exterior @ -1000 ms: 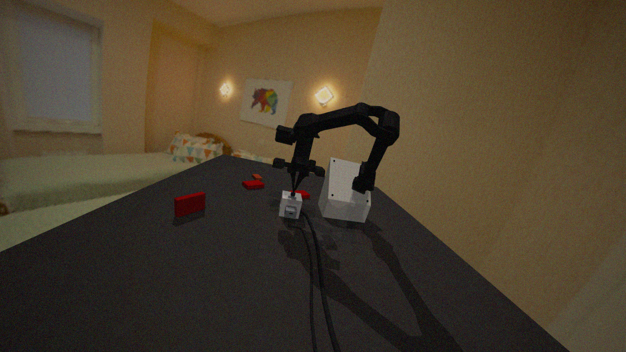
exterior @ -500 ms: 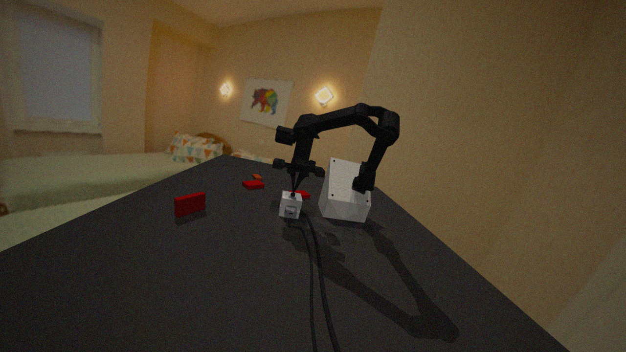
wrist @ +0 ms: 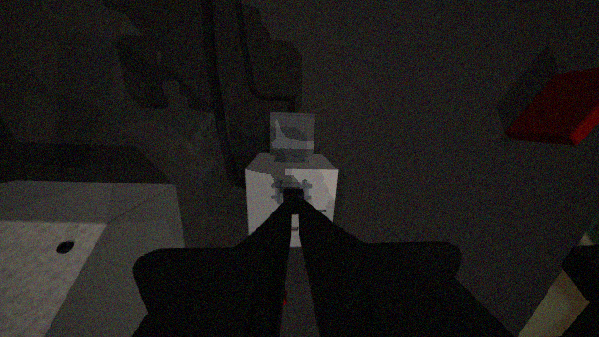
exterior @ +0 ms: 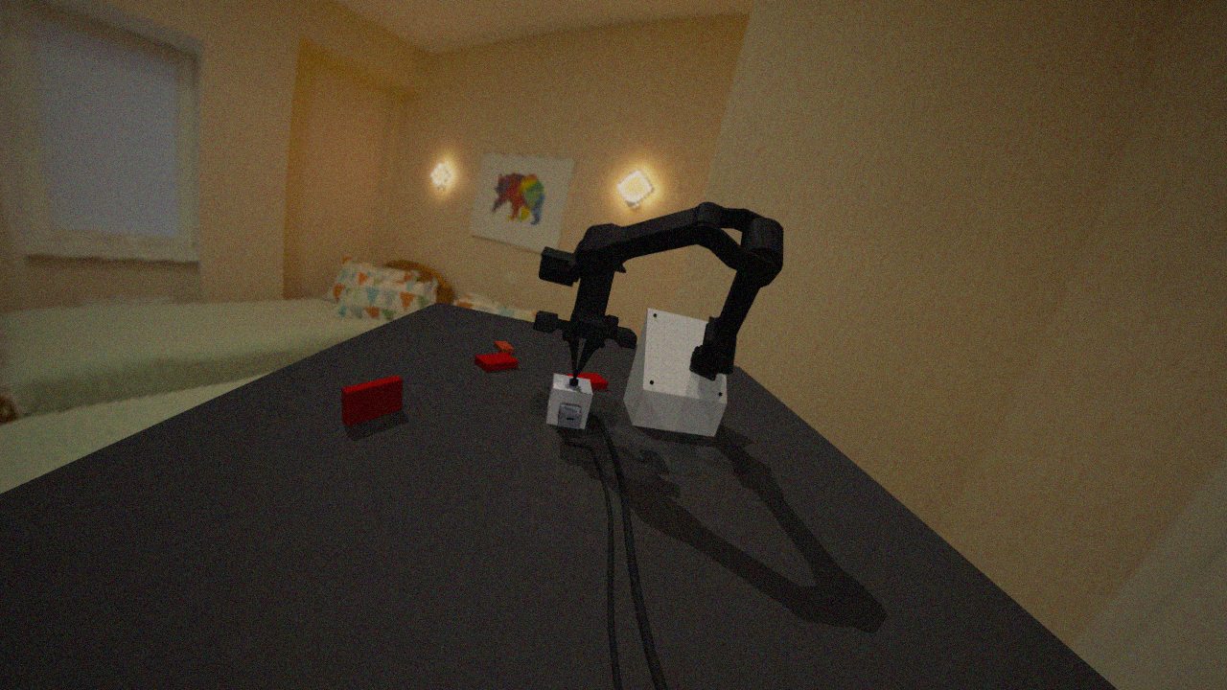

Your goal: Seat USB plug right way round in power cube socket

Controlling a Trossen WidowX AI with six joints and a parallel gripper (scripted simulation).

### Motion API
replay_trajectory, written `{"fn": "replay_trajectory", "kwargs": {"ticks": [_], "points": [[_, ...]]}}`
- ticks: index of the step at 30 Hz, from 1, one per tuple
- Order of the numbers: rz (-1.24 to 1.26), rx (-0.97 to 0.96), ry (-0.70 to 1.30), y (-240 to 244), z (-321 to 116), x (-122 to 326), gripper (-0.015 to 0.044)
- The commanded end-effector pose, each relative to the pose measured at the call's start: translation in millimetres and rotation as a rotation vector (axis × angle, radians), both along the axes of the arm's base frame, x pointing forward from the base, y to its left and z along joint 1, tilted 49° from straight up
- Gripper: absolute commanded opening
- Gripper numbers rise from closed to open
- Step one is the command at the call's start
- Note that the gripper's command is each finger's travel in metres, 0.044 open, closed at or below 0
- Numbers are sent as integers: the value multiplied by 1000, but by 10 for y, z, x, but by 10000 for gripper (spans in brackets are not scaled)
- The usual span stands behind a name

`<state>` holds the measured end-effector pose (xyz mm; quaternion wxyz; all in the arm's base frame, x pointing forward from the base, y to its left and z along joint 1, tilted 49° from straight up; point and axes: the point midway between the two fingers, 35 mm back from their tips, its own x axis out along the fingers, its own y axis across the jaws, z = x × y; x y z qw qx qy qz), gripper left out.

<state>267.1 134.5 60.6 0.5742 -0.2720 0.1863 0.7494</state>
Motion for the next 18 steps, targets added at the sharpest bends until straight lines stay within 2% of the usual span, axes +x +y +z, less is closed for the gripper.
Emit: {"fn": "replay_trajectory", "kwargs": {"ticks": [1,18], "points": [[-4,3,7,8,-7,-7,0],[-4,3,7,23,-20,-11,0]]}}
